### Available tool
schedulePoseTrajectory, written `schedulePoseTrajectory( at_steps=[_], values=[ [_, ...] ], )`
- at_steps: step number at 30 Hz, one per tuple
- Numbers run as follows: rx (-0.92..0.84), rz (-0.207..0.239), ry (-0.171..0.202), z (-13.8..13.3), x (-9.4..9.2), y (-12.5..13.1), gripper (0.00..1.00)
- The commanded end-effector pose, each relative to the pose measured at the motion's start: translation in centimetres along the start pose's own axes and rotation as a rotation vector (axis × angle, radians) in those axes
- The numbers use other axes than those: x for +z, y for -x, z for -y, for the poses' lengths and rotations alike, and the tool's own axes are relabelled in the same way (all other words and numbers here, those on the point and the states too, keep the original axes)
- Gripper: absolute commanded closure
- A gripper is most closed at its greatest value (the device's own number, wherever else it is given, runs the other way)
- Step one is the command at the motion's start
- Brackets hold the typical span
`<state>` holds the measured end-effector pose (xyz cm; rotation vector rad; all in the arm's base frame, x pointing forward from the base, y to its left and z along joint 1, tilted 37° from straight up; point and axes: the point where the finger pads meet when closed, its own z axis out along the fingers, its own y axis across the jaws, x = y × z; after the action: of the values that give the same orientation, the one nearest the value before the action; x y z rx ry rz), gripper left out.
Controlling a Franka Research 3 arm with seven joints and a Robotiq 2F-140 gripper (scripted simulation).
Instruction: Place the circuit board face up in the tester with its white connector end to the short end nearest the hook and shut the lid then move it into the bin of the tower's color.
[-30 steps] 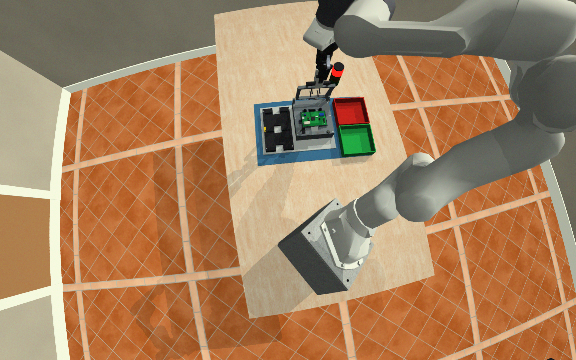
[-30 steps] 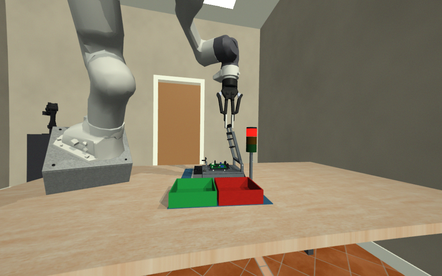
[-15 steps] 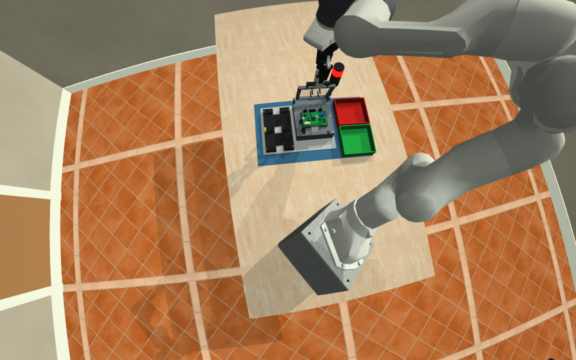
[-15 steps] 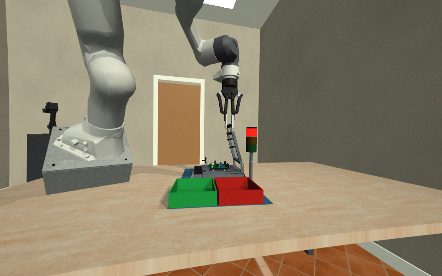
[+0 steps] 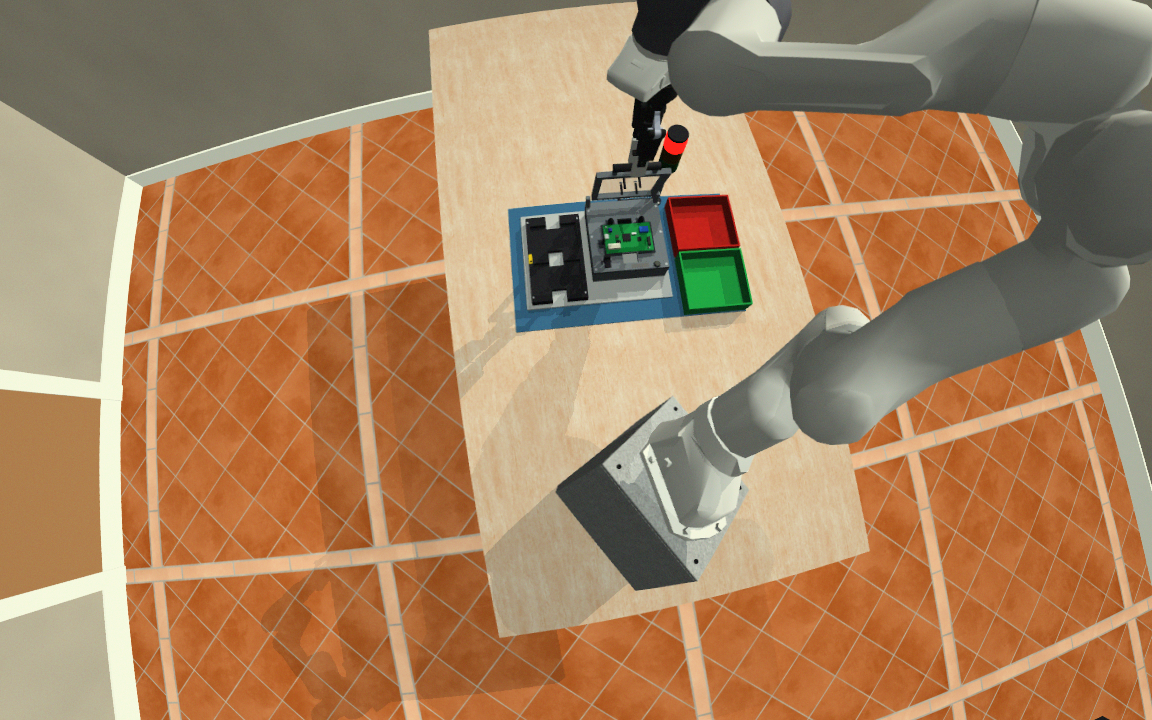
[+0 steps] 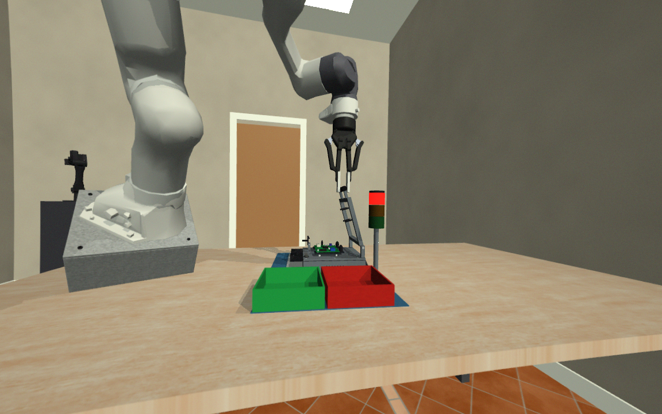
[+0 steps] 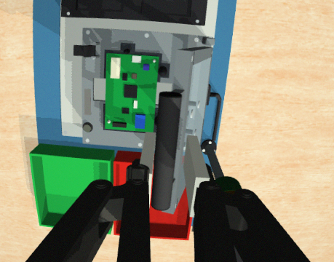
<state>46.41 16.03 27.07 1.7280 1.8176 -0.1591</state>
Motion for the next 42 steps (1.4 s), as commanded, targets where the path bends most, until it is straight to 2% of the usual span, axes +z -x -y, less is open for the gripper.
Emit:
schedulePoseTrajectory(
  at_steps=[1, 42],
  values=[
    [-0.003, -0.001, 0.003, -0.19, 0.02, 0.08, 0.84],
    [-0.003, -0.001, 0.003, 0.15, 0.33, 0.05, 0.84]
  ],
)
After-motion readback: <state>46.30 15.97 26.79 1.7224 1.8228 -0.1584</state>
